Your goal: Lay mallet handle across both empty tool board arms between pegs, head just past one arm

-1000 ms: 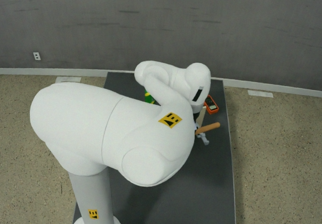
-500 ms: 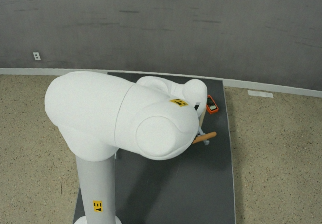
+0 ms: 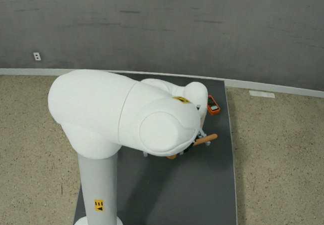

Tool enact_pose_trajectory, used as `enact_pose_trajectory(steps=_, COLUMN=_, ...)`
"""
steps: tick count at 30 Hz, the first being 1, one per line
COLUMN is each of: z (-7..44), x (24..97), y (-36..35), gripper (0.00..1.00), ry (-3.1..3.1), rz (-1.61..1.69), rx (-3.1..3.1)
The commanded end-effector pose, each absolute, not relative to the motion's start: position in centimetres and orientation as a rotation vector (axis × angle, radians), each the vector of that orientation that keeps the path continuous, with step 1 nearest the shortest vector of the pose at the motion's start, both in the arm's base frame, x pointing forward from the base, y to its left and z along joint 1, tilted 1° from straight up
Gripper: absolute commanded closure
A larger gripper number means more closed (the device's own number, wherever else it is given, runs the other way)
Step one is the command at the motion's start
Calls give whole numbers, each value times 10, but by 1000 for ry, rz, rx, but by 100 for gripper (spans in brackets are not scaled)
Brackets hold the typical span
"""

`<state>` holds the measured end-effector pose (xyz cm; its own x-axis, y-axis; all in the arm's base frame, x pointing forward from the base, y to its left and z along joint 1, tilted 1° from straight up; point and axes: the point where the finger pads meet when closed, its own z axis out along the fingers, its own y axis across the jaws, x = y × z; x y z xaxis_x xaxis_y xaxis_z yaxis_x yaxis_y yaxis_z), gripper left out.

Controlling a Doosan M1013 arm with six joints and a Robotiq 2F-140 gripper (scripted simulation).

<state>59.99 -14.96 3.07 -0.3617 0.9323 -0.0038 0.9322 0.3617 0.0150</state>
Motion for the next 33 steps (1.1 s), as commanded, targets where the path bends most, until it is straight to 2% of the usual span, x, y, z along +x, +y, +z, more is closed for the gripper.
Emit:
enact_pose_trajectory(steps=1, z=30, x=600, y=-150, gripper=90, ry=2582, rz=17, rx=1768)
enact_pose_trajectory(steps=14, z=30, x=600, y=-150, gripper=90, ry=2582, rz=17, rx=1768)
enact_pose_trajectory(steps=15, z=30, x=600, y=-150, gripper=0, ry=2582, rz=17, rx=1768)
enact_pose_trajectory(steps=33, z=30, x=600, y=-150, gripper=0, ry=2582, rz=17, rx=1768)
